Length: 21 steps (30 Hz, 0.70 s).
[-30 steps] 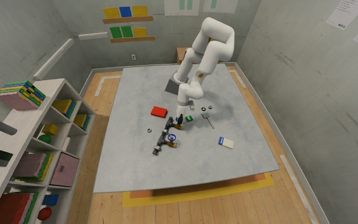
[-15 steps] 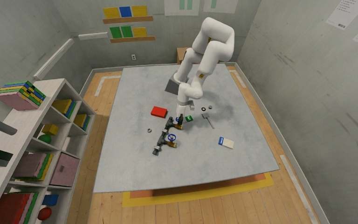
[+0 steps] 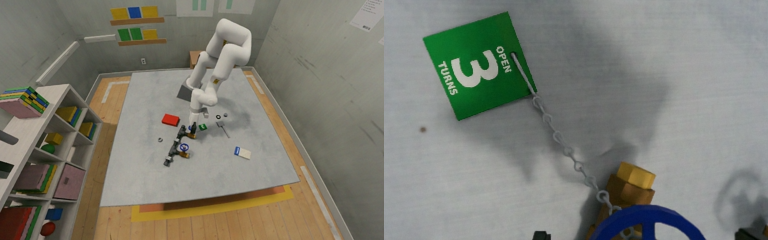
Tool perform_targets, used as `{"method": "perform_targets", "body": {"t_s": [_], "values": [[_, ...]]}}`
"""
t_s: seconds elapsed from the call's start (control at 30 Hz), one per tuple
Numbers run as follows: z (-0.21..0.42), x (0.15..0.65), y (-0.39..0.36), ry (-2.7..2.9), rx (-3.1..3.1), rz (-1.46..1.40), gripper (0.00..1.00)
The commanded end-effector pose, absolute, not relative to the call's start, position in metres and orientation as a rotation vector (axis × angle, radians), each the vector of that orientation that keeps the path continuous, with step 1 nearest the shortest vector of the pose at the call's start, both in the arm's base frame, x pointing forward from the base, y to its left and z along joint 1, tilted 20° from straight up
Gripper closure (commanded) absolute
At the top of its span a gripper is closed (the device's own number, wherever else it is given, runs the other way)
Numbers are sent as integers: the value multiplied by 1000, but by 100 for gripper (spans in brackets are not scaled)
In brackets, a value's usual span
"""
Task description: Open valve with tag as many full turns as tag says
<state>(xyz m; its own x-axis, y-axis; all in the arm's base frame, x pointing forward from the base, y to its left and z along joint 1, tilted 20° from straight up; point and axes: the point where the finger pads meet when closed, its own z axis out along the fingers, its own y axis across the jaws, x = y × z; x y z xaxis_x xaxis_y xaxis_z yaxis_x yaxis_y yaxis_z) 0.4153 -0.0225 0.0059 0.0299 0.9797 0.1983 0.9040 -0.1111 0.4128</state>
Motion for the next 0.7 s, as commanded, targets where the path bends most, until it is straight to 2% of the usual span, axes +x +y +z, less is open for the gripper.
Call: {"method": "perform_targets", "body": {"t_s": [0.0, 0.37, 0.67], "values": [[7, 416, -23, 1968, 2121, 655, 0], [7, 416, -23, 1890, 2211, 668, 0], [7, 416, -23, 1505, 2574, 717, 0]]}}
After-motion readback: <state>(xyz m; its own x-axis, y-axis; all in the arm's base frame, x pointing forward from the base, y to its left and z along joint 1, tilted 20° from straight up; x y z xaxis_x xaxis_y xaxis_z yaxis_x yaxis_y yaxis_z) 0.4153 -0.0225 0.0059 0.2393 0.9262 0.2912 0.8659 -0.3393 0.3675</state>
